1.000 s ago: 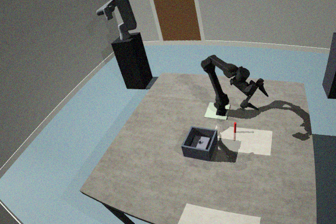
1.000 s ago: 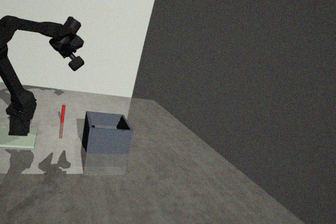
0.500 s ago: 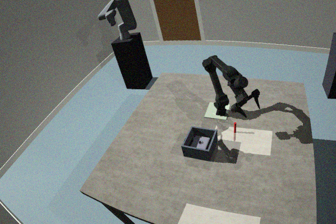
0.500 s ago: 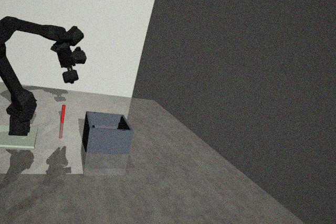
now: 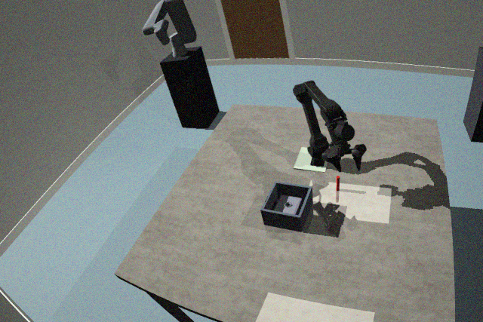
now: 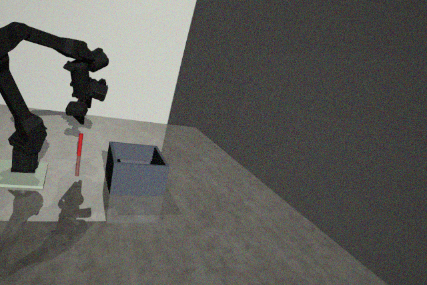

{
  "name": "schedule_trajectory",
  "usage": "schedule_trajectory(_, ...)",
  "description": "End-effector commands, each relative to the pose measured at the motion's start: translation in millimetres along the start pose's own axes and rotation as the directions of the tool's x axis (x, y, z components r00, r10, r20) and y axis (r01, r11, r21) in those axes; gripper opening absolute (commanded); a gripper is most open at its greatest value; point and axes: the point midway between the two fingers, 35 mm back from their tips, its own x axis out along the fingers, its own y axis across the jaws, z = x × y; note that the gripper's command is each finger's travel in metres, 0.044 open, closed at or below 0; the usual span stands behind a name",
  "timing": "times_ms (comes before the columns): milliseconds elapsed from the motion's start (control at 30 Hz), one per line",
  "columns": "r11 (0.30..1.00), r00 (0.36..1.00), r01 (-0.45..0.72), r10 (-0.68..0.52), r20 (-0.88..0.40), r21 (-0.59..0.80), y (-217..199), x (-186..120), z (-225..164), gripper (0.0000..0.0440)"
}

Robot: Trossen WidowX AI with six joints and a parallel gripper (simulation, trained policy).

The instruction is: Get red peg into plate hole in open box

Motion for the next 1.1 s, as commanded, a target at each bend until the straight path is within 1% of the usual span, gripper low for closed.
schedule_trajectory(0, 0.992, 0.997, 0.08, -0.08, -0.013, 0.099, -17, 10, -2, 0.044)
schedule_trajectory(133, 0.965, 0.988, 0.157, -0.155, -0.026, 0.209, -34, 23, -4, 0.044)
schedule_trajectory(267, 0.932, 0.979, 0.199, -0.201, -0.027, 0.301, -47, 39, -4, 0.044)
schedule_trajectory(600, 0.864, 0.972, 0.21, -0.235, -0.003, 0.458, -69, 77, -6, 0.0435)
schedule_trajectory(633, 0.857, 0.972, 0.209, -0.236, -0.002, 0.471, -71, 80, -6, 0.0423)
schedule_trajectory(667, 0.849, 0.971, 0.209, -0.238, -0.002, 0.484, -72, 82, -6, 0.0402)
schedule_trajectory(833, 0.814, 0.968, 0.223, -0.25, -0.023, 0.536, -79, 87, -9, 0.0272)
schedule_trajectory(1067, 0.789, 0.968, 0.236, -0.244, -0.063, 0.567, -81, 88, -10, 0.0088)
